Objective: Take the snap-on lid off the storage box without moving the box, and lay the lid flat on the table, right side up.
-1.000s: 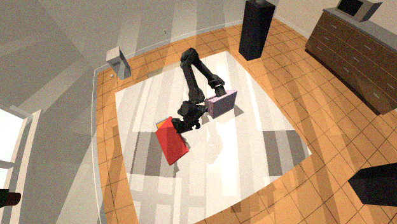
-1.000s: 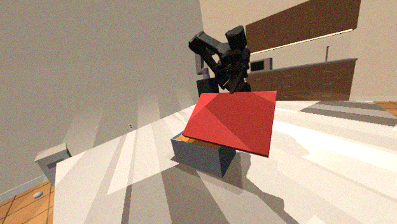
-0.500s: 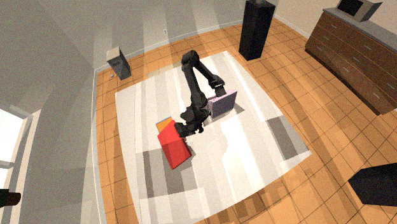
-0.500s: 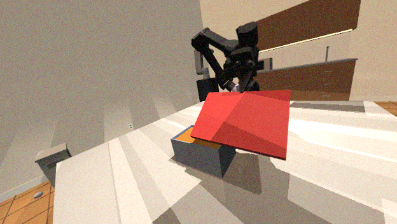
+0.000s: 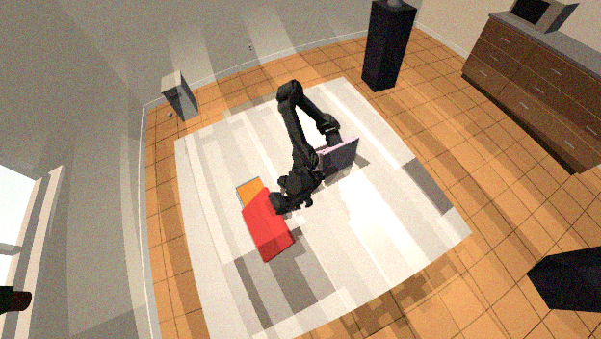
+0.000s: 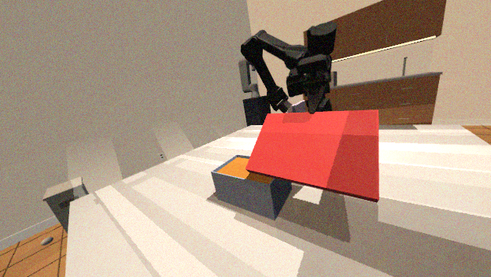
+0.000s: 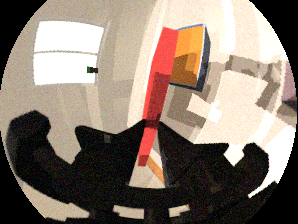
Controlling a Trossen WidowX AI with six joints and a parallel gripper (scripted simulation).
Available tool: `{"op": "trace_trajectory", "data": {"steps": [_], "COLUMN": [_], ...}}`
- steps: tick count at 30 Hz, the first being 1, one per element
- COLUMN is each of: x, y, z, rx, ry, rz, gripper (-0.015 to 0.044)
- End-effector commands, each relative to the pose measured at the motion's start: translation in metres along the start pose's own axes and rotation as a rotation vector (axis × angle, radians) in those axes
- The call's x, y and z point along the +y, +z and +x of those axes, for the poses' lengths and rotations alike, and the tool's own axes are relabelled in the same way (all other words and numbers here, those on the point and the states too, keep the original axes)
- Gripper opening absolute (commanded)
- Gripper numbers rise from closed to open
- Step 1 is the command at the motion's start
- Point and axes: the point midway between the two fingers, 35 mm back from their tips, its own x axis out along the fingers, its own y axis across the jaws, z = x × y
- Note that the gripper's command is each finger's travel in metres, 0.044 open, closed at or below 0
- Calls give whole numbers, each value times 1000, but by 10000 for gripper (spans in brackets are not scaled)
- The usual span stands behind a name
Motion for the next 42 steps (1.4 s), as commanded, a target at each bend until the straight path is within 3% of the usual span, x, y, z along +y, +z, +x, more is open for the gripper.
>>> {"op": "trace_trajectory", "data": {"steps": [1,42], "x": [4,0], "y": [-10,-92], "z": [-2,-10], "rx": [-2,2], "ry": [9,9], "rz": [11,16], "gripper": [0,0]}}
